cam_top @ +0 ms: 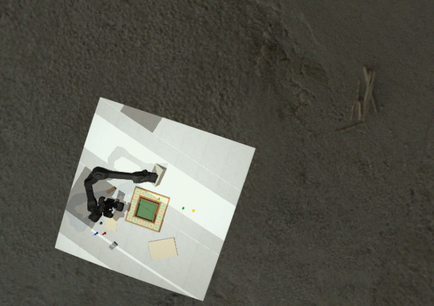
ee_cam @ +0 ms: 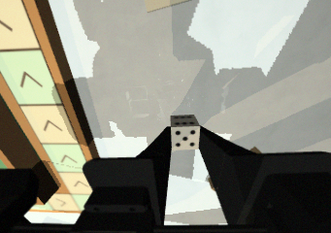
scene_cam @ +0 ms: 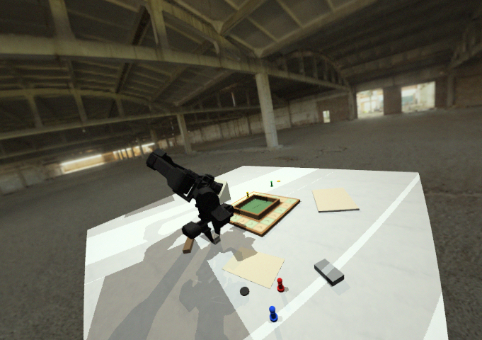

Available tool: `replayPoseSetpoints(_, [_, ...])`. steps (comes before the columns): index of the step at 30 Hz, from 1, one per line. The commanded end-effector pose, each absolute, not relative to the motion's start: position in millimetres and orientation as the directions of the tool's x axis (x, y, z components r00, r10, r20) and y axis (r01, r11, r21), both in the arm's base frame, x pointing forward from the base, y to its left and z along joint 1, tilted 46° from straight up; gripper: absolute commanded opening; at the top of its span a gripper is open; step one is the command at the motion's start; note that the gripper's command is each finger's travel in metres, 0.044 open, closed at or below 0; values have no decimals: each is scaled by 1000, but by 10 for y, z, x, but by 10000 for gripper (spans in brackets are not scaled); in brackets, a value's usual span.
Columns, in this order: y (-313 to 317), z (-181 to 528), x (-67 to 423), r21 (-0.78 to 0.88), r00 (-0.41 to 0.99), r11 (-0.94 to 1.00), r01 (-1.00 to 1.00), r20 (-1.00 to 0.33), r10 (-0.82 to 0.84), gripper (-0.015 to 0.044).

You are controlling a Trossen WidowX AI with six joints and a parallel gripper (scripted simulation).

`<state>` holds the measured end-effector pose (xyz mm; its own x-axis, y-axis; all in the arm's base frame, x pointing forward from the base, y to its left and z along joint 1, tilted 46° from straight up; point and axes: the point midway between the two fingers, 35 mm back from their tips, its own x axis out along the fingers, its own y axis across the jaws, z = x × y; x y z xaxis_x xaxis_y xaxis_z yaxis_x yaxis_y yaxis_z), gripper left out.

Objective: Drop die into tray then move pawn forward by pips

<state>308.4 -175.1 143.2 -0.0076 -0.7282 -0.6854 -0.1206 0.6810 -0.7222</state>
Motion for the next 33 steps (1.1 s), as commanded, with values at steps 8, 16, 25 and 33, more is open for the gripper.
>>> replayPoseSetpoints(8, [-1614, 1566, 3239, -735, 46, 659, -157, -672, -739, 0])
replayPoseSetpoints(16, [-1363, 1752, 3258, -722, 31, 676, -147, -686, -727, 0])
replayPoseSetpoints(25, [-1026, 2038, 3215, -714, 7, 687, -134, -694, -720, 0])
replayPoseSetpoints(33, [-834, 2226, 3153, -716, -8, 686, -127, -691, -722, 0])
